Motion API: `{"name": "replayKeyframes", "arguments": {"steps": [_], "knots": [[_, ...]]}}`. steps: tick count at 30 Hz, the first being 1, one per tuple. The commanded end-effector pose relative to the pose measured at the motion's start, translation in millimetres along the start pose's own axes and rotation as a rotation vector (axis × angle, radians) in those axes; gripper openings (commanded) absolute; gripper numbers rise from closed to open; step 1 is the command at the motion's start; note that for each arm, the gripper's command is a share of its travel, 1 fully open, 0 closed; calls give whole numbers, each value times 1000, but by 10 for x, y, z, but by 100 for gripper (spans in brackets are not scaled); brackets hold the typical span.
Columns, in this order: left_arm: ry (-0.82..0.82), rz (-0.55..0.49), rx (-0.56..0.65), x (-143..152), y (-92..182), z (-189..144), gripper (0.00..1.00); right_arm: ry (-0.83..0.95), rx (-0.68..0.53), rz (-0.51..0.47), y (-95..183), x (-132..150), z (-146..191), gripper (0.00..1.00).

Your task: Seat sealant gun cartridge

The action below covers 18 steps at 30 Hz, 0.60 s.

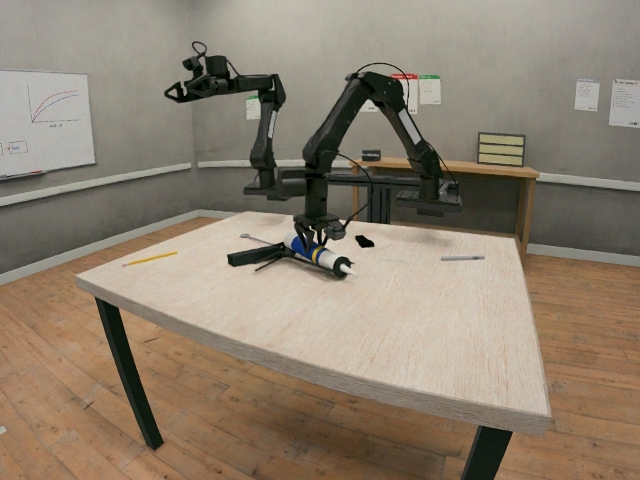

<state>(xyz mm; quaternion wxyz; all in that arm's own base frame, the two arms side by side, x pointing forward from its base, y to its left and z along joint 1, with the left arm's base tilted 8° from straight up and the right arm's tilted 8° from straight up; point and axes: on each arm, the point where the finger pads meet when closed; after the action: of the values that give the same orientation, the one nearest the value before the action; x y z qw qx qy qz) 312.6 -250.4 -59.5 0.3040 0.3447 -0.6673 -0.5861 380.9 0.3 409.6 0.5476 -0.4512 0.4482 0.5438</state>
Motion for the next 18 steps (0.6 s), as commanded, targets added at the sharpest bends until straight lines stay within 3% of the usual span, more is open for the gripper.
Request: {"name": "replayKeyframes", "arguments": {"steps": [1, 8, 18], "knots": [[-14, -22, 11, 60, 25, -92, 0, -1, -19, -81, 103, -307, 81, 100], [-13, -37, 56, 70, 189, -202, 0, -1, -19, -81, 103, -307, 81, 100], [-14, -74, 17, 61, 11, -128, 0, -1, -19, -81, 103, -307, 81, 100]]}}
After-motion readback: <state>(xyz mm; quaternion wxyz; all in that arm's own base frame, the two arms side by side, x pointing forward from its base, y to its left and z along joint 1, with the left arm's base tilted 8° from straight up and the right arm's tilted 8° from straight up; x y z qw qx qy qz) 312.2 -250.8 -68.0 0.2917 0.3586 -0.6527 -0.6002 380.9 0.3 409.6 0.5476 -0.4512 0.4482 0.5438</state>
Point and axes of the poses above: on each arm, the point where the finger pads meet when closed, its own y axis back along the fingers, its own z axis across the jaws, x = y × z, and after that the axes turned 11 degrees about -y, right-handed
